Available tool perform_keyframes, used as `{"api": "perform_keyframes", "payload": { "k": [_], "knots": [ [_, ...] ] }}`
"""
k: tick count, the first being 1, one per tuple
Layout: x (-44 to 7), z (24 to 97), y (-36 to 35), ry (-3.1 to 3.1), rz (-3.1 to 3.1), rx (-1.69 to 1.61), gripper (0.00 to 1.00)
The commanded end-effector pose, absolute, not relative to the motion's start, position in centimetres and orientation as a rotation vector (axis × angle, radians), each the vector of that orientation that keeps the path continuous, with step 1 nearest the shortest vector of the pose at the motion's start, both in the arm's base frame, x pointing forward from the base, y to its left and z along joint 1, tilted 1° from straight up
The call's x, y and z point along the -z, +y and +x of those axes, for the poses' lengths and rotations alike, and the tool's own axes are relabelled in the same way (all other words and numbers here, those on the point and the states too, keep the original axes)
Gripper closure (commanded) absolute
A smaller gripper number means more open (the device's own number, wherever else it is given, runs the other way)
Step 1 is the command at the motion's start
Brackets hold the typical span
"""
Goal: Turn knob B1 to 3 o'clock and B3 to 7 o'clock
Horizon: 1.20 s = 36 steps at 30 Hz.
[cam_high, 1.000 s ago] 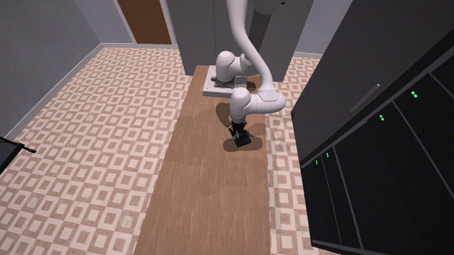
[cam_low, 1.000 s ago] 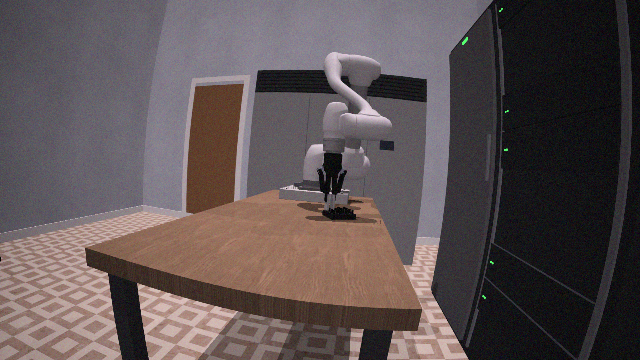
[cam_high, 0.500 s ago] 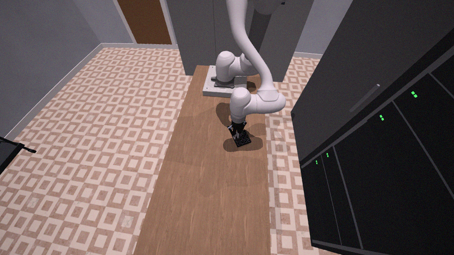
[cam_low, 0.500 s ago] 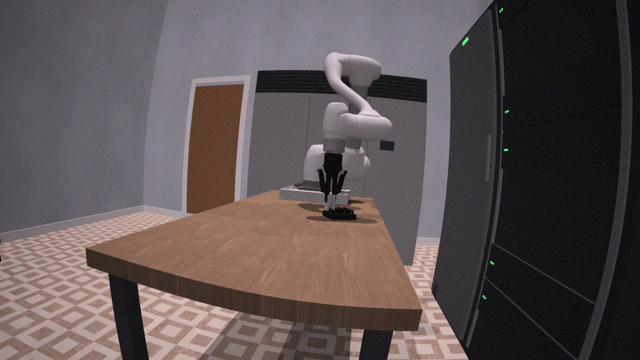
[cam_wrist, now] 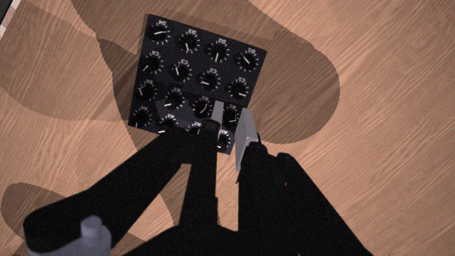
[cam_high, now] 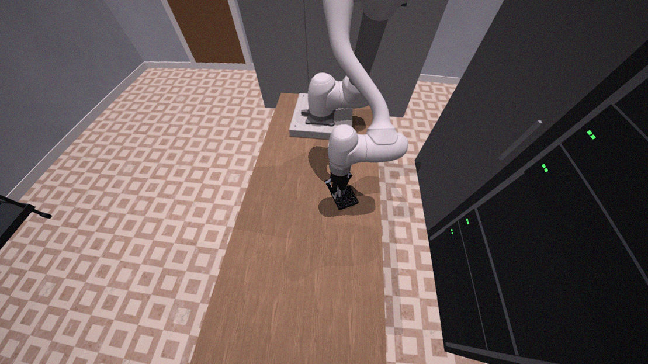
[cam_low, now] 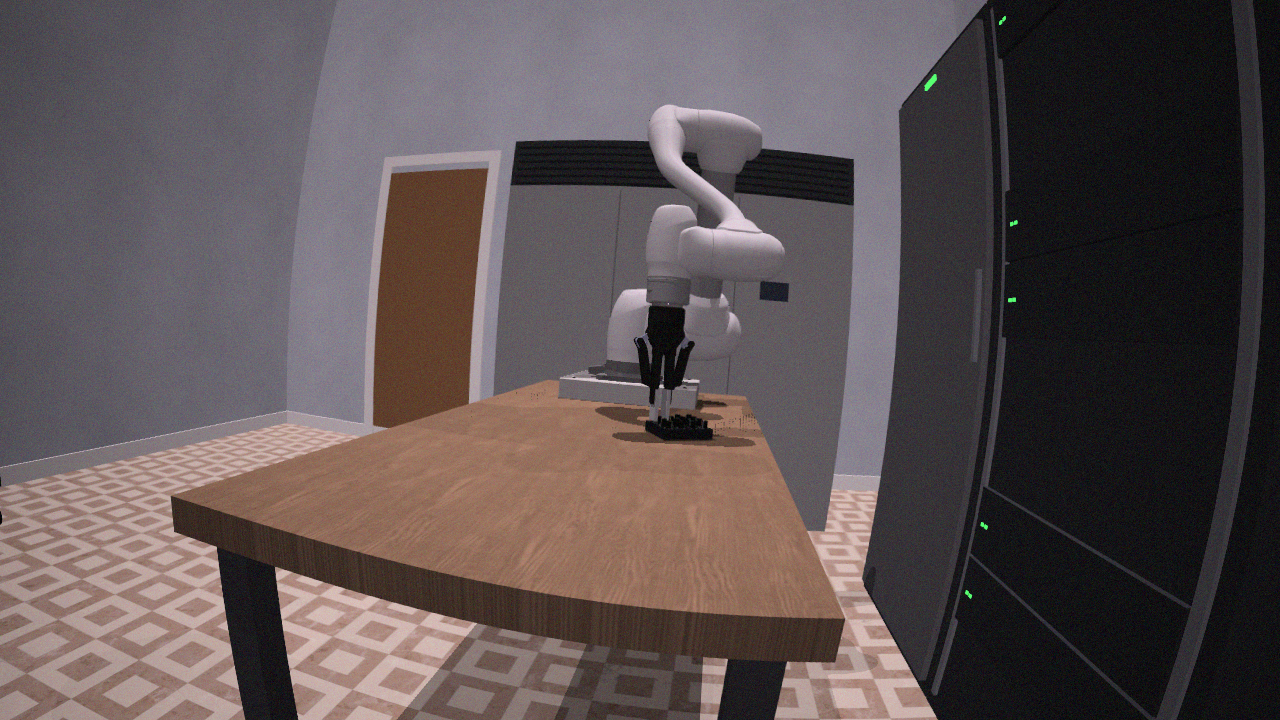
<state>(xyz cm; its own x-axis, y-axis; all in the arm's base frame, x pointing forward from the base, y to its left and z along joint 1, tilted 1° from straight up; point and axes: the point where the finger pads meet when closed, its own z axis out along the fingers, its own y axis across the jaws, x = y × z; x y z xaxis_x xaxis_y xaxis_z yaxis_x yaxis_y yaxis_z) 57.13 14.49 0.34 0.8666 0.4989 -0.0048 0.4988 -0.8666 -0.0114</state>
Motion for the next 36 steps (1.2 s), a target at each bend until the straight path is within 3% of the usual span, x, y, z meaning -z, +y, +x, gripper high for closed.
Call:
{"api": "perform_keyframes", "payload": {
  "k": [1, 6, 7, 36],
  "knots": [
    [-0.35, 57.13, 14.50, -0.809, -3.025, -0.012, 0.88],
    [-0.35, 57.13, 14.50, -0.809, -3.025, -0.012, 0.88],
    [-0.35, 57.13, 14.50, -0.809, -3.025, -0.012, 0.95],
    [-0.35, 57.13, 14.50, -0.809, -3.025, -0.012, 0.95]
  ]
}}
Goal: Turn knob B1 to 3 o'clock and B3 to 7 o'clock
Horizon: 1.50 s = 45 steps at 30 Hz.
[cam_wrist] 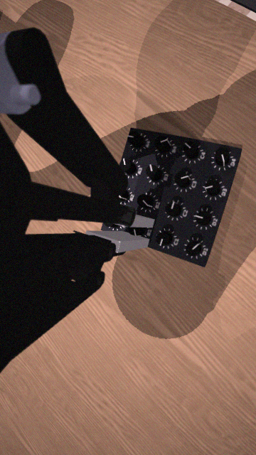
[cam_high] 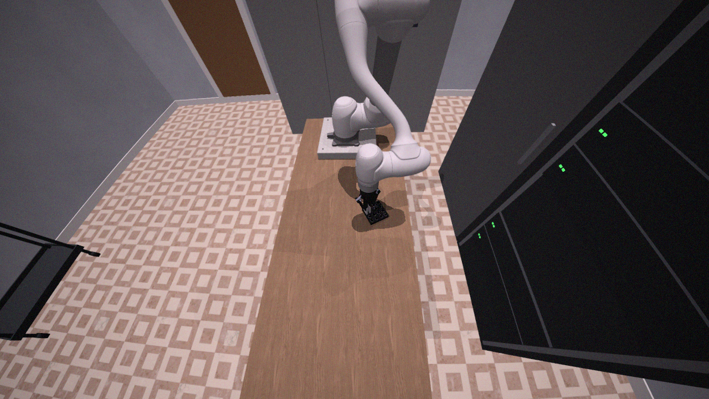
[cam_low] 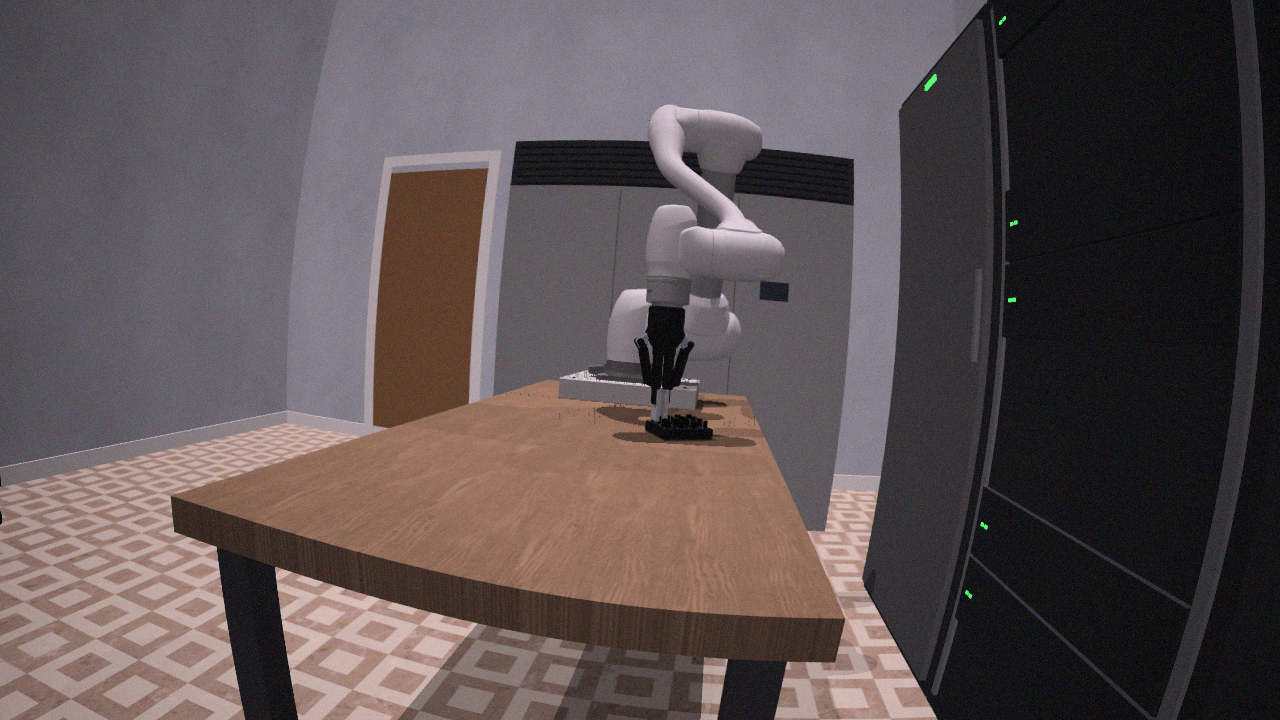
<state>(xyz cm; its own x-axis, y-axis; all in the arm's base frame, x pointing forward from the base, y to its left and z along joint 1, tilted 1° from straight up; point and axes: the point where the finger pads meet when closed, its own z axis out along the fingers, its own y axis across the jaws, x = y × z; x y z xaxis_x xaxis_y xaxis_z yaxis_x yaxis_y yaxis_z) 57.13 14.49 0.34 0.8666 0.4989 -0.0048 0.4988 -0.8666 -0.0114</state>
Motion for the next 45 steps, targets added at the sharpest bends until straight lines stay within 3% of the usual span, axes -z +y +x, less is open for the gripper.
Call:
{"api": "perform_keyframes", "payload": {
  "k": [1, 23, 45],
  "knots": [
    [-0.35, 57.13, 14.50, -0.809, -3.025, -0.012, 0.95],
    [-0.35, 57.13, 14.50, -0.708, -3.051, -0.012, 0.95],
    [-0.35, 57.13, 14.50, -0.216, -3.126, -0.014, 0.95]
  ]
}}
